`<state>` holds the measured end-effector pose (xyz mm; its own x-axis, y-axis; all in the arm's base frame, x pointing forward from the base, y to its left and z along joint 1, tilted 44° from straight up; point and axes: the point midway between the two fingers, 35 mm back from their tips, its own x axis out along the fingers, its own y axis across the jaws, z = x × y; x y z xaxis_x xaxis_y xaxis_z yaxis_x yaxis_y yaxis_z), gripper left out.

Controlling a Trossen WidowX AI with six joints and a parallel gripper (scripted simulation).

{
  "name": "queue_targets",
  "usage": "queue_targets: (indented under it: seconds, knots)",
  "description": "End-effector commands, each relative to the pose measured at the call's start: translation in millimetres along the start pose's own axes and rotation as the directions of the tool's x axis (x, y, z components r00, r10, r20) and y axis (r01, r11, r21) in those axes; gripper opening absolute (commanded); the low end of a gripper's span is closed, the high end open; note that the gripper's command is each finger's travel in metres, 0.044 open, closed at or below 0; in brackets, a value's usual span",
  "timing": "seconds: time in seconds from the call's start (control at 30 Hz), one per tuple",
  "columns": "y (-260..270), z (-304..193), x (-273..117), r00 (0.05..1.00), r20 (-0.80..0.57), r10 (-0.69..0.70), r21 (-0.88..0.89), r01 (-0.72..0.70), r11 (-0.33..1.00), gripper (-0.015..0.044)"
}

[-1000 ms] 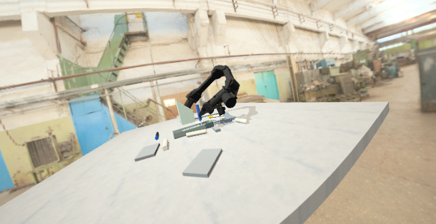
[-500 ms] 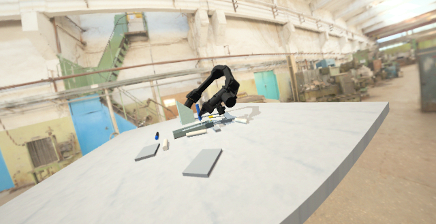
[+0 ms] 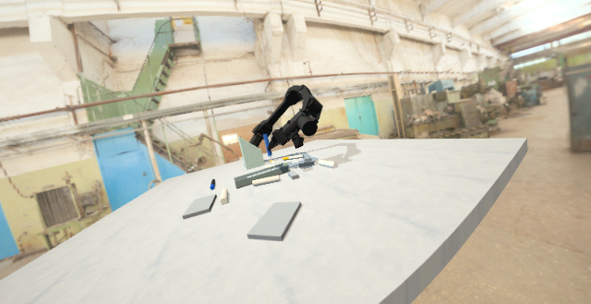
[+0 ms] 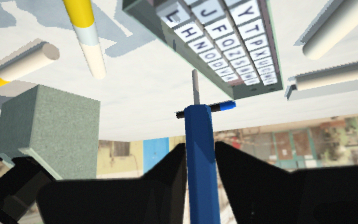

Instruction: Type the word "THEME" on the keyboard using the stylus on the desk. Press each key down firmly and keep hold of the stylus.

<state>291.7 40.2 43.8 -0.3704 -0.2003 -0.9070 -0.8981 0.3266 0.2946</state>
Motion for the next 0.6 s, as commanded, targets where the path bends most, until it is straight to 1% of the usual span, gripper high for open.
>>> queue_targets:
  seconds: [0.0,0.03,0.17,0.57]
  knots:
    - [-1.0,0.0,0.9,1.000,0.000,-0.001,0.001,0.001,1.000,0.0018]
    - [-3.1,-0.9,2.5,1.000,0.000,-0.001,0.001,0.001,1.000,0.0000]
    - [-20.0,-8.9,15.9,1.000,0.000,-0.003,-0.001,0.003,1.000,0.0000]
    - [-81.7,-54.0,83.5,1.000,-0.011,-0.003,-0.008,0.003,1.000,0.0000]
